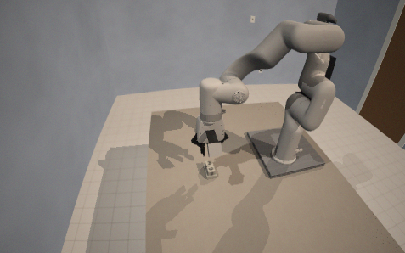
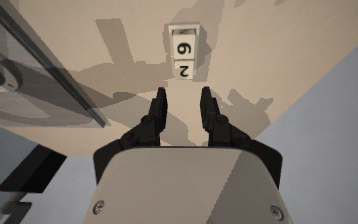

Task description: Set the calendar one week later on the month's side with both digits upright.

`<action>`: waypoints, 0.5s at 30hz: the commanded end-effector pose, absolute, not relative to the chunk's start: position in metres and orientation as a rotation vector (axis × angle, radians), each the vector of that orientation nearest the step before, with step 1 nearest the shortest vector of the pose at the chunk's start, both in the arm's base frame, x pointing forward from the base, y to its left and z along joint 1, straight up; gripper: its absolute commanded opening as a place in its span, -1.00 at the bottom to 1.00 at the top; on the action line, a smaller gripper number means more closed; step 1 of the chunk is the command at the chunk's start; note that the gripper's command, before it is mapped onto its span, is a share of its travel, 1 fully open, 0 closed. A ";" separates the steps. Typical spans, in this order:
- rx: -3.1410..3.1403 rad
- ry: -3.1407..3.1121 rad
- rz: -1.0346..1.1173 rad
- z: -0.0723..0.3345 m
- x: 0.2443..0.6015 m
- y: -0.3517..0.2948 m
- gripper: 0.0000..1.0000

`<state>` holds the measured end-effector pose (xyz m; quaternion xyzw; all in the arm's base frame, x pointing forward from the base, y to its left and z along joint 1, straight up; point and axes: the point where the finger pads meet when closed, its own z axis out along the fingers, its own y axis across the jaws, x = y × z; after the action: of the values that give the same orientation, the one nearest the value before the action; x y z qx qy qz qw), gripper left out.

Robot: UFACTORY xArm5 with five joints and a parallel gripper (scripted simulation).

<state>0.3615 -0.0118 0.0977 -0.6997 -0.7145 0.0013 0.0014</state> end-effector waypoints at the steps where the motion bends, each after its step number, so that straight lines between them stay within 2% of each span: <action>1: -2.198 -2.244 0.001 0.099 0.363 -0.012 -0.05; 15: -2.198 -2.244 0.001 0.096 0.363 -0.012 -0.05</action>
<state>0.3613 -0.0118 0.0955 -0.6997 -0.7144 0.0015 0.0016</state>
